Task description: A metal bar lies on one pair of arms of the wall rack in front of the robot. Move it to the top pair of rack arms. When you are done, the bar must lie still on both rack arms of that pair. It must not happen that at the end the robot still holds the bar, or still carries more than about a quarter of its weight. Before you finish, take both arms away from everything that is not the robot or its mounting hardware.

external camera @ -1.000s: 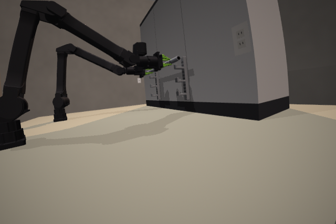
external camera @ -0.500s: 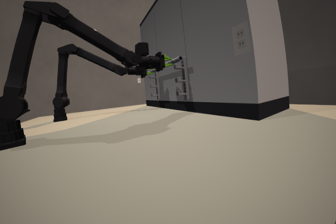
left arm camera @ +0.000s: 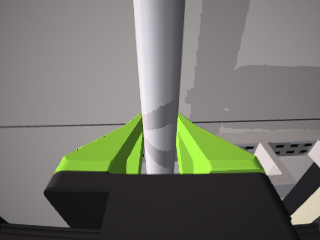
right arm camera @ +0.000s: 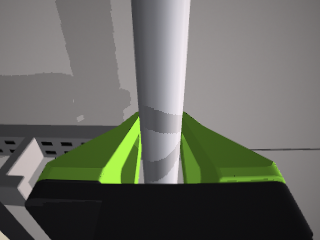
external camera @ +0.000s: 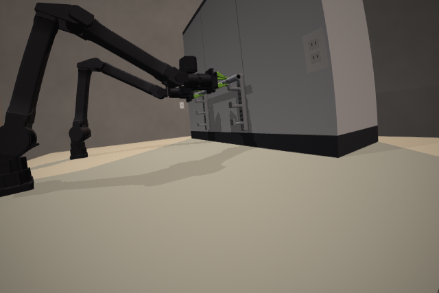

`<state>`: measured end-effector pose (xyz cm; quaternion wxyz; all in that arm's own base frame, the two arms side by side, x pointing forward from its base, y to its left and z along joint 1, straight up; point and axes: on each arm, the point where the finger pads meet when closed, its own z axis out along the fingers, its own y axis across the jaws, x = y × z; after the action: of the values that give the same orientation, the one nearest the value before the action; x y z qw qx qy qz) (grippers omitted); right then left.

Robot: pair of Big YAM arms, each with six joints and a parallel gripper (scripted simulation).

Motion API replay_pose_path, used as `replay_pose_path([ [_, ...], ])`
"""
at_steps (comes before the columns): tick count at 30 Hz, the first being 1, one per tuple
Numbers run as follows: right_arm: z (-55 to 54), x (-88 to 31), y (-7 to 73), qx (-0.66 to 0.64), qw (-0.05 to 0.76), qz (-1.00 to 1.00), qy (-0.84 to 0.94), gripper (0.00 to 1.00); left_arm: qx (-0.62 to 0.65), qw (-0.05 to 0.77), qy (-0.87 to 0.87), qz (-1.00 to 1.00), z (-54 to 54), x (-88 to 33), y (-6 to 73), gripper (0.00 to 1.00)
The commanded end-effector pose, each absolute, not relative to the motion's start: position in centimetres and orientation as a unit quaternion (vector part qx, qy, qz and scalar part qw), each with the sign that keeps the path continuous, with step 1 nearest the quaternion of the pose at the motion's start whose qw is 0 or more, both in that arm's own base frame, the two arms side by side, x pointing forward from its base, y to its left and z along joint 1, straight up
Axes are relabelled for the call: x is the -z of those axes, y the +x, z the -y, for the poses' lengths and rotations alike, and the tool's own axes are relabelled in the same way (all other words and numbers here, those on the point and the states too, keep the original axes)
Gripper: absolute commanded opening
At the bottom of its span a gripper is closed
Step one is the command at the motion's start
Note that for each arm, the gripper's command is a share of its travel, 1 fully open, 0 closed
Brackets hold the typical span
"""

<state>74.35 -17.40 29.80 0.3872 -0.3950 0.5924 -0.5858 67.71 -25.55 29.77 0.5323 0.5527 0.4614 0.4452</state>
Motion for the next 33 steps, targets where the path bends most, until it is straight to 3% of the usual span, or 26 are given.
replay_pose_path([
  [1, 18.8, -35.64, 75.98, 0.612, 0.408, -0.571, -0.365, 0.0, -0.459, 0.554, 0.528, -0.451, 25.66, -34.17, 69.52, 0.0],
  [33, 19.11, -34.65, 76.66, 0.612, 0.408, -0.571, -0.365, 0.0, -0.459, 0.554, 0.528, -0.451, 25.82, -33.22, 70.27, 0.0],
])
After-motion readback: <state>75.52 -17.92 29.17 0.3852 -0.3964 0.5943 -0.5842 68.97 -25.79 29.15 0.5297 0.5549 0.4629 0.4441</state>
